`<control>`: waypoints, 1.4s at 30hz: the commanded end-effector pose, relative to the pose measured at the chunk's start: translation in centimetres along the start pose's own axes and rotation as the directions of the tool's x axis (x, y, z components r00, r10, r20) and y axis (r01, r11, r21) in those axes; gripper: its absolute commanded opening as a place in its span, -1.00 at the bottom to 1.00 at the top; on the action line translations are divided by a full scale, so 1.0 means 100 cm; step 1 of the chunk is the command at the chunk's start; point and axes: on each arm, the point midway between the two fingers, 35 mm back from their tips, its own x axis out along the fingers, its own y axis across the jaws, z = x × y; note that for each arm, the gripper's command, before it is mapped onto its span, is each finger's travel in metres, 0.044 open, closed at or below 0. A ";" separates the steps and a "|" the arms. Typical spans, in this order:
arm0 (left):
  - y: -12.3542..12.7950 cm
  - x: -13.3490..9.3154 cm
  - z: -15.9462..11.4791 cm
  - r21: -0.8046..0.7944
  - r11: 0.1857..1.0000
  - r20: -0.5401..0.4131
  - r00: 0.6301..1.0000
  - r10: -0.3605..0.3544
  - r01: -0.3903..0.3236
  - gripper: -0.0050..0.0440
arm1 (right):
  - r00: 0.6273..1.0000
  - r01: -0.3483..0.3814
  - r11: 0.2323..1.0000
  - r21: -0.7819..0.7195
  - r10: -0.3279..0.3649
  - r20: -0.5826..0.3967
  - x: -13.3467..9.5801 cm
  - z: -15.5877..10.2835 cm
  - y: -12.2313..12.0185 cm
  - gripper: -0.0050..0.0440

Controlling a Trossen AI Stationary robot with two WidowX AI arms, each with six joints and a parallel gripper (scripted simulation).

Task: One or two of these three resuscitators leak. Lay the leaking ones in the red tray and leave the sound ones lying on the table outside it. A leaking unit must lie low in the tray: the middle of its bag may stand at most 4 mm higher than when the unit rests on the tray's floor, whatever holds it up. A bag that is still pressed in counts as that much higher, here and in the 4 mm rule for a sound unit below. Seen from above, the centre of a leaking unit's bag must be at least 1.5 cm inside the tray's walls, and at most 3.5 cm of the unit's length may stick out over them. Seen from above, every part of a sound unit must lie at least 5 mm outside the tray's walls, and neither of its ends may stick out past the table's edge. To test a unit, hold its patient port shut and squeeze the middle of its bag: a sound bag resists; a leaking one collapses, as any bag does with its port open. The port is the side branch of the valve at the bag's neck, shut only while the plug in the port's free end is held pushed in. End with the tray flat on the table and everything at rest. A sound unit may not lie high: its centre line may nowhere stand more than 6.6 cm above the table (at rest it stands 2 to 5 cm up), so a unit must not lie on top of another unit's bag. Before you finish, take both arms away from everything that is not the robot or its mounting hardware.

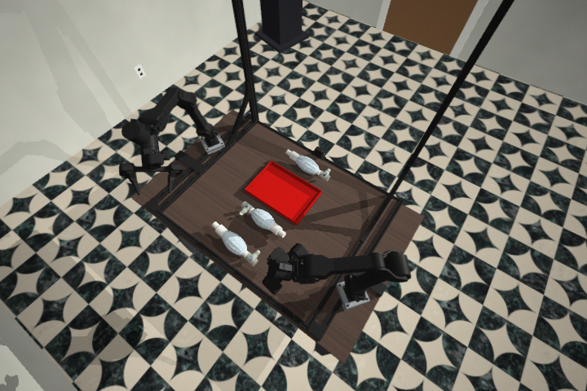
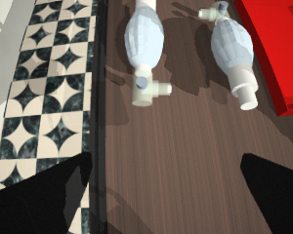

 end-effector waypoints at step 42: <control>-0.018 0.032 0.046 -0.015 1.000 -0.047 0.999 -0.005 0.004 0.87 | 0.686 -0.567 0.796 0.210 0.598 -0.414 0.019 -0.165 0.136 1.00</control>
